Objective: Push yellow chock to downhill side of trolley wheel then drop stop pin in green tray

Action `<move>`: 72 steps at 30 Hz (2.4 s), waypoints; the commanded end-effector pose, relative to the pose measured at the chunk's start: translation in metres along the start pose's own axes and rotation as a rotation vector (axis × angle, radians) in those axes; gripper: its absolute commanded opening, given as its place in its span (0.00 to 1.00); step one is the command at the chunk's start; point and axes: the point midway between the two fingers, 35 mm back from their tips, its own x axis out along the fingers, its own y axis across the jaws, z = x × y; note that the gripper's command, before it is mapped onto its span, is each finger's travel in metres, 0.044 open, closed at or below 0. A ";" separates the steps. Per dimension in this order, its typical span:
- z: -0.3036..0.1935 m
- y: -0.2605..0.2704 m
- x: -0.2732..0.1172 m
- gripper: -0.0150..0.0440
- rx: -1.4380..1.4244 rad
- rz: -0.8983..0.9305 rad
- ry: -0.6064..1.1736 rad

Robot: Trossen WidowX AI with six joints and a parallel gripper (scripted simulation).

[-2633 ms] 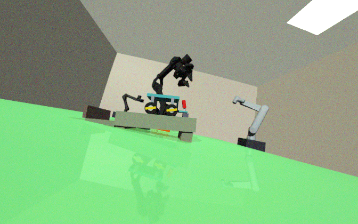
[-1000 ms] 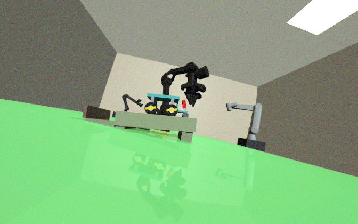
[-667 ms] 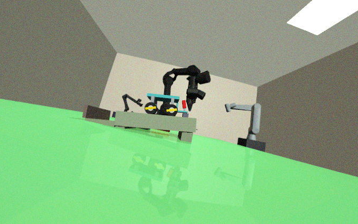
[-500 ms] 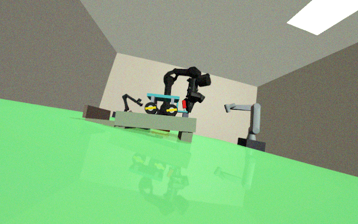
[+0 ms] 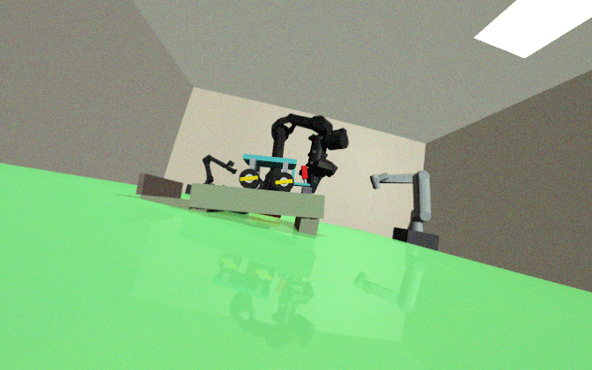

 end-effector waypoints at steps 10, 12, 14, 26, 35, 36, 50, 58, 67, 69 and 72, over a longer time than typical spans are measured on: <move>-0.002 0.001 0.030 0.58 -0.005 0.006 0.008; -0.002 0.001 0.032 0.58 -0.005 0.006 0.008; -0.002 0.001 0.035 0.58 -0.005 0.006 0.008; -0.002 0.001 0.054 0.58 -0.005 0.006 0.008; -0.002 0.001 0.060 0.58 -0.005 0.006 0.008; -0.002 0.001 0.061 0.58 -0.005 0.006 0.008; -0.002 0.001 0.083 0.58 -0.005 0.006 0.008; -0.001 0.001 0.081 0.40 -0.001 0.003 0.002; -0.001 0.001 0.080 0.25 -0.001 0.003 0.003; -0.001 0.001 0.075 0.25 -0.002 0.004 0.004; -0.002 0.002 0.062 0.25 -0.004 0.006 0.007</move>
